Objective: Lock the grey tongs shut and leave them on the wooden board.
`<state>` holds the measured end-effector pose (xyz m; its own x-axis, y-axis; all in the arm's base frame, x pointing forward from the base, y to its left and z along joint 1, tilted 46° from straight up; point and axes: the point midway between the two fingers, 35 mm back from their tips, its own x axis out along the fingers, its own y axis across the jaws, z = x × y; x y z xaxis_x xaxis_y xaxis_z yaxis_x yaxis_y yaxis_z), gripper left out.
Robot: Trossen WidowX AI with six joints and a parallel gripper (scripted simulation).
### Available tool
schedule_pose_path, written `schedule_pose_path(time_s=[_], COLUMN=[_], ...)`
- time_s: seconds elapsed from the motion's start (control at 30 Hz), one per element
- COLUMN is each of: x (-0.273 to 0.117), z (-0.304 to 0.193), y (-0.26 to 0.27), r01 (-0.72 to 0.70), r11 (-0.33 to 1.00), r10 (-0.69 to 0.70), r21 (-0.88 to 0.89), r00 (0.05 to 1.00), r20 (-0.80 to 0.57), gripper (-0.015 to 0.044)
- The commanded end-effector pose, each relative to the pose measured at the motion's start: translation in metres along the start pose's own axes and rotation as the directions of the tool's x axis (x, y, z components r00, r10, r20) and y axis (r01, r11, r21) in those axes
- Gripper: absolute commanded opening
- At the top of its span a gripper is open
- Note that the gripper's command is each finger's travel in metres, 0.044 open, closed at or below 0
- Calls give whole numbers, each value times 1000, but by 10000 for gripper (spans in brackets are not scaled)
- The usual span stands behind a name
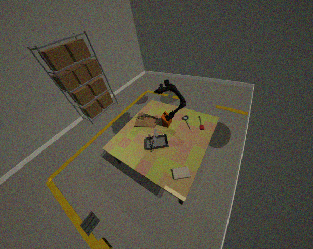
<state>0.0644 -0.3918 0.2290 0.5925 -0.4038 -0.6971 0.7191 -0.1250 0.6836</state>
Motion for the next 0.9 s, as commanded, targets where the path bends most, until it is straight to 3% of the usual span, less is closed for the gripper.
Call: schedule_pose_path(time_s=[0.0, 0.33, 0.53, 0.73, 0.87], x=[0, 67, 115, 142, 149], z=[0, -73, -158, -248, -307], y=[0, 43, 70, 82, 84], r01=[0, 59, 284, 553, 724], r11=[1000, 984, 898, 751, 598], r10=[0, -12, -82, -199, -286], r21=[0, 166, 336, 361, 345], r00=[1000, 963, 858, 711, 594], r20=[0, -269, -507, -674, -752], gripper=[426, 164, 6, -150, -150])
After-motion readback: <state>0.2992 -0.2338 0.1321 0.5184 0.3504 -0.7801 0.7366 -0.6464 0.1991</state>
